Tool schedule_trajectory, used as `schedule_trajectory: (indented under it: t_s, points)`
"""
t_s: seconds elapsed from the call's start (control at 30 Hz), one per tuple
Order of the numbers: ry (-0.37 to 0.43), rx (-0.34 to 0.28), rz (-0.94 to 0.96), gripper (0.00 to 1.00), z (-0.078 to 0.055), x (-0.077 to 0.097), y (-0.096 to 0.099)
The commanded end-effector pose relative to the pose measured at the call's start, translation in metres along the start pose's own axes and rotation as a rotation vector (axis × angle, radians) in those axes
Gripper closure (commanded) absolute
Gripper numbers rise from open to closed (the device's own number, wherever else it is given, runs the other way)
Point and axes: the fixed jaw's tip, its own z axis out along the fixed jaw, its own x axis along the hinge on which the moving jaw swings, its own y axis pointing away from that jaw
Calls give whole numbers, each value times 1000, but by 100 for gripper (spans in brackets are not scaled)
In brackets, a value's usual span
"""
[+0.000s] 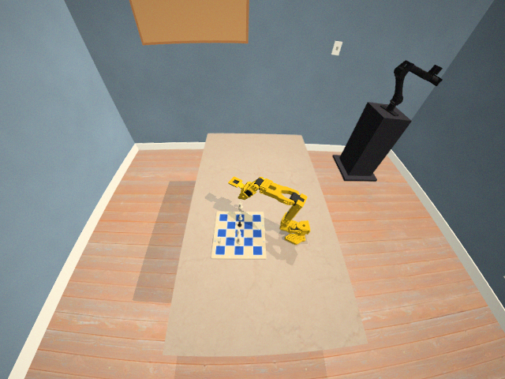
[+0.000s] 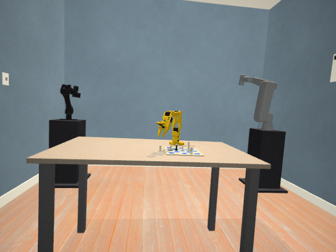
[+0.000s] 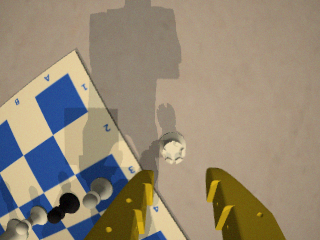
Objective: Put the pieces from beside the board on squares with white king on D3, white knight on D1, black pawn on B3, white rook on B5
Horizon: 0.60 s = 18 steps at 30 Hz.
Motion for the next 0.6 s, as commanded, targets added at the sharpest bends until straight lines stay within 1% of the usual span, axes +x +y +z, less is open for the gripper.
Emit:
schedule_trajectory:
  t_s: [0.0, 0.13, 0.33, 0.4, 0.57]
  points:
    - [-4, 3, 9, 88, 3, 2, -2]
    - [-4, 3, 9, 88, 9, 6, -2]
    - [-4, 3, 9, 88, 22, 13, -2]
    - [-4, 3, 9, 88, 22, 13, -2]
    - [-4, 3, 9, 88, 35, 21, -2]
